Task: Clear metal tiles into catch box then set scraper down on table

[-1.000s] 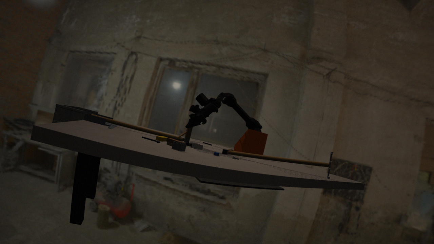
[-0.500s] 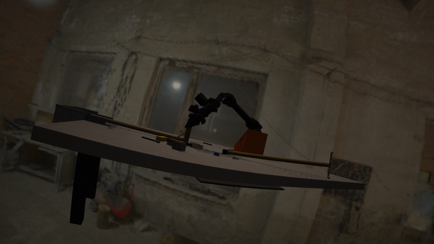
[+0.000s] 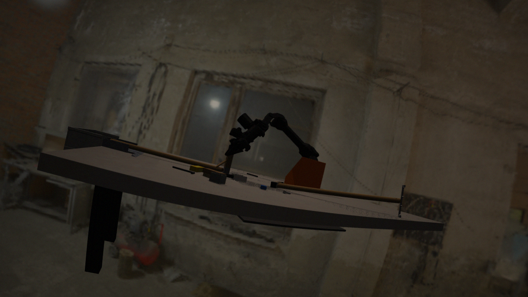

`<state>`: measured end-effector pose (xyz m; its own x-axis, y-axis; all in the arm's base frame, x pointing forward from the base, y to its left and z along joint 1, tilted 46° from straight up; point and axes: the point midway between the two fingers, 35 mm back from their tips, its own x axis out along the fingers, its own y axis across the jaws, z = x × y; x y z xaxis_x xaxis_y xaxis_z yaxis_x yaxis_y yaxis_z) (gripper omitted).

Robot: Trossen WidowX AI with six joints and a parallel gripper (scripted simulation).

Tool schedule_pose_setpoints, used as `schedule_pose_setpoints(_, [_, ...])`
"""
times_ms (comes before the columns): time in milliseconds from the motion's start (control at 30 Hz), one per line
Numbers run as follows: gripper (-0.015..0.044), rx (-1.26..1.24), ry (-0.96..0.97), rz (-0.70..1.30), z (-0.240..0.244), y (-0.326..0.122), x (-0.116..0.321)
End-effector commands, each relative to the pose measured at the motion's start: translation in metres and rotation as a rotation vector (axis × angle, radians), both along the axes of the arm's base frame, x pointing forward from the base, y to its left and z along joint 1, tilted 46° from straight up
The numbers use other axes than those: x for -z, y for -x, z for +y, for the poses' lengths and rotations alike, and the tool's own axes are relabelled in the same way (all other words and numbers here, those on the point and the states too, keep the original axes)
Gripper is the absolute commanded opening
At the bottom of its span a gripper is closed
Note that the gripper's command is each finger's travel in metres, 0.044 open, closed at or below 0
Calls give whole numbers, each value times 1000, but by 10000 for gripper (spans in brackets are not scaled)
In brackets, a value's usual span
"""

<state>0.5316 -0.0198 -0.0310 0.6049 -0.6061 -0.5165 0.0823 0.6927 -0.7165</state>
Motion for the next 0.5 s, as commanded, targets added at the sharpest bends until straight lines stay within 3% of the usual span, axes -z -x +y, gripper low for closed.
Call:
schedule_pose_setpoints(0, [0,-4,-1,-1,3,4,0])
schedule_pose_setpoints(467, [0,-5,-3,0,8,24,3])
